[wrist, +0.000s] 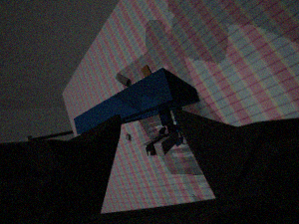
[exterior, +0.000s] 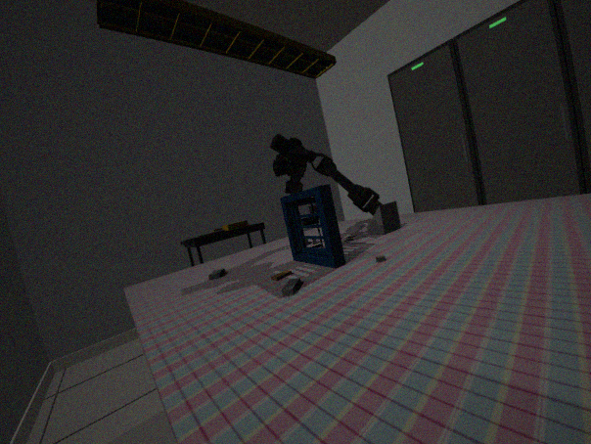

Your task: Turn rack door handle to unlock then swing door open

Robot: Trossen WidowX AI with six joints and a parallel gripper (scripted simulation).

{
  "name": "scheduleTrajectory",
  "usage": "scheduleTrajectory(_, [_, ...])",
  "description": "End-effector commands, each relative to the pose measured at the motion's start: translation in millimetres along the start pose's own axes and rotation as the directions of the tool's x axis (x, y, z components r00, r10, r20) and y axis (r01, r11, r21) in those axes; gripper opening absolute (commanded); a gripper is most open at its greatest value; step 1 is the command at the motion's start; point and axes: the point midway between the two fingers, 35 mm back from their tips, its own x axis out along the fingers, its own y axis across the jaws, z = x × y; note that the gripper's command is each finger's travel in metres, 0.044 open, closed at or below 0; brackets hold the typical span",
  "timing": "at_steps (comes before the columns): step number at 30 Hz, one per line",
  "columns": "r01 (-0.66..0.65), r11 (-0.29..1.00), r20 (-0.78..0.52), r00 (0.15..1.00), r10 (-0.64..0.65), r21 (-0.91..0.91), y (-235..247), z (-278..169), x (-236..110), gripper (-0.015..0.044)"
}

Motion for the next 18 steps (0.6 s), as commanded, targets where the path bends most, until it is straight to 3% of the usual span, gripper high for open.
scheduleTrajectory(1, [0.065,0.998,-0.048,0.997,-0.066,-0.026,4.4,-7.7,4.0,0.0286])
scheduleTrajectory(18, [0.359,0.9,-0.145,0.905,-0.401,-0.247,21.2,-39.2,4.0,0.0286])
